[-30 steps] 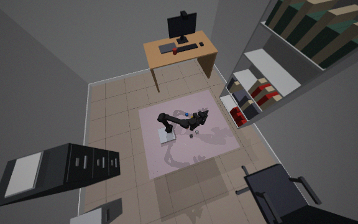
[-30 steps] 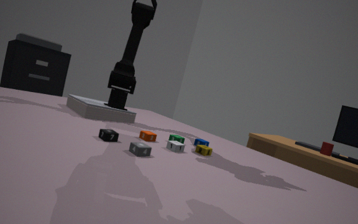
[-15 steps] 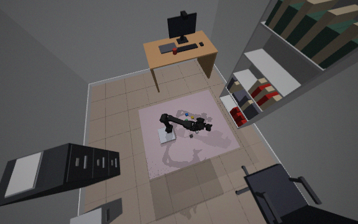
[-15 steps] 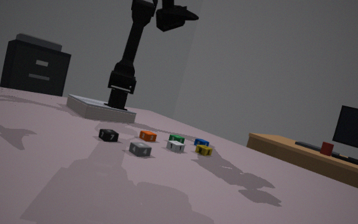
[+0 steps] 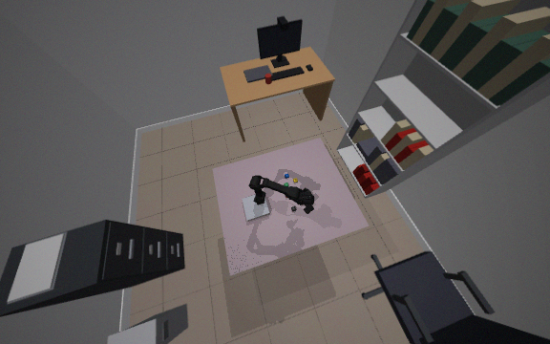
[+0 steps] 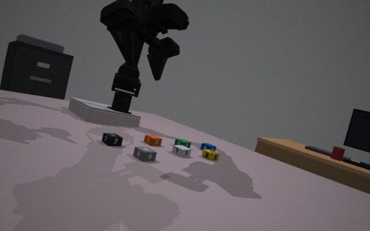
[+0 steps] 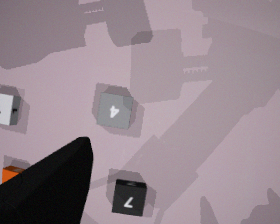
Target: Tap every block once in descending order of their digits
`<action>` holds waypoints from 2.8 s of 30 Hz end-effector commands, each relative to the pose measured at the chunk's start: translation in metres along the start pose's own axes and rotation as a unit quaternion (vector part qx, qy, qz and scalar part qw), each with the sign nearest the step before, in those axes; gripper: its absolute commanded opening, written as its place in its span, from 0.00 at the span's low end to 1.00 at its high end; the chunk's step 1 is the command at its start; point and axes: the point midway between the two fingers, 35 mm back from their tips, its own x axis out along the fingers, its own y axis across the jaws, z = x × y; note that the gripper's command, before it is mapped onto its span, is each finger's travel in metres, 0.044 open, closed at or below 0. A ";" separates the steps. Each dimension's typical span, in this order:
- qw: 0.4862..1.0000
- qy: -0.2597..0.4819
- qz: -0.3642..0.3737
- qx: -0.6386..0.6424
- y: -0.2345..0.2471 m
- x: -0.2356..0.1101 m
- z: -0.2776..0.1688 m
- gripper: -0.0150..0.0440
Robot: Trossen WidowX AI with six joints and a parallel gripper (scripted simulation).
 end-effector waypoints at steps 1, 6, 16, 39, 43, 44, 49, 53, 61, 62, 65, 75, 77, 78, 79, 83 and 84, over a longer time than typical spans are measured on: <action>0.967 0.217 0.040 0.127 0.032 0.002 -0.074 0.93; 0.967 0.218 0.040 0.127 0.032 0.002 -0.074 0.93; 0.967 0.218 0.040 0.127 0.032 0.002 -0.074 0.93; 0.967 0.216 0.042 0.128 0.103 0.004 -0.044 0.93; 0.967 0.216 0.045 0.128 0.154 0.001 -0.036 0.93; 0.967 0.216 0.045 0.128 0.160 0.000 -0.035 0.93; 0.967 0.217 0.046 0.128 0.162 0.000 -0.035 0.93; 0.967 0.217 0.046 0.128 0.162 0.000 -0.035 0.93; 0.967 0.217 0.046 0.128 0.162 0.000 -0.035 0.93; 0.967 0.217 0.046 0.128 0.162 0.000 -0.035 0.93; 0.967 0.217 0.046 0.128 0.162 0.000 -0.035 0.93; 0.967 0.214 0.046 0.129 0.157 0.030 0.032 0.93; 0.967 0.214 0.046 0.129 0.157 0.031 0.034 0.93; 0.967 0.214 0.046 0.129 0.157 0.031 0.034 0.93; 0.967 0.214 0.046 0.129 0.157 0.031 0.034 0.93; 0.967 0.214 0.046 0.129 0.157 0.031 0.034 0.93; 0.967 0.214 0.046 0.129 0.157 0.031 0.034 0.93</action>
